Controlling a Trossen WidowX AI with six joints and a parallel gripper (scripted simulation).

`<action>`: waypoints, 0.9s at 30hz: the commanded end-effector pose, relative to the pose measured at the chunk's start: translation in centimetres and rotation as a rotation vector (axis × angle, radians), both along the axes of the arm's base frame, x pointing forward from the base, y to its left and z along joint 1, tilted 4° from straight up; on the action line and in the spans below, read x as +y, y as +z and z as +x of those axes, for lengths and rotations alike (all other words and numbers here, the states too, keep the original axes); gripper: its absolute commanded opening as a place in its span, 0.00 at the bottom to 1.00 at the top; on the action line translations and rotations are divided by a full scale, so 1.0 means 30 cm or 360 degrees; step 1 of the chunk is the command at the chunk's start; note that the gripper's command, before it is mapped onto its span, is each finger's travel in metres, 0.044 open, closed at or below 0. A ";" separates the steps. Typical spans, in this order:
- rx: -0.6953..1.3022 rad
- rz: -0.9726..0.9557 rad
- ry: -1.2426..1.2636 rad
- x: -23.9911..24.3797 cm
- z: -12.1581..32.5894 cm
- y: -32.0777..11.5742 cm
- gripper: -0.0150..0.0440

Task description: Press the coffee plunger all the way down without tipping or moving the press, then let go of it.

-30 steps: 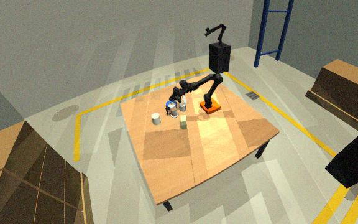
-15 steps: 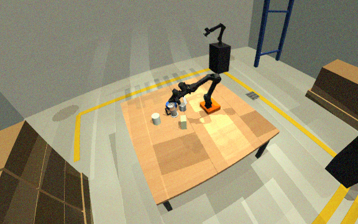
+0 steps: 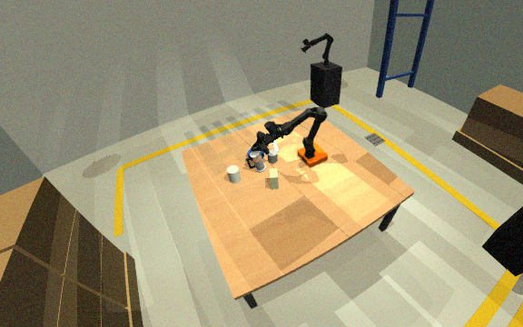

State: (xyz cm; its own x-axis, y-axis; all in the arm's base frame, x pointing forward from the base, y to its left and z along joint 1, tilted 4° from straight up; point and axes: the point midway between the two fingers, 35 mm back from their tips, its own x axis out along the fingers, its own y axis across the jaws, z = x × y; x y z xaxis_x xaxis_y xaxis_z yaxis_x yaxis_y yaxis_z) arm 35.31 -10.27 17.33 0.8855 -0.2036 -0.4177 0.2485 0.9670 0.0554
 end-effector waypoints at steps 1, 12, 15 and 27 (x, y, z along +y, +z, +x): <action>0.0067 0.0034 -0.0002 0.003 -0.001 -0.047 0.46; 0.0067 0.0034 -0.0002 0.001 0.006 -0.044 0.46; 0.0067 0.0034 -0.0002 0.000 0.007 -0.044 0.46; 0.0066 0.0034 -0.0002 -0.002 0.014 -0.043 0.46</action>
State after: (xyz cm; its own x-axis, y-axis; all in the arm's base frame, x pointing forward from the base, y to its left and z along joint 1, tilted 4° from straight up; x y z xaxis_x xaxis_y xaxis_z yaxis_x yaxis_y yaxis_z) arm 35.73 -10.36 16.78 0.8773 -0.2000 -0.4362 0.2490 0.9668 0.0575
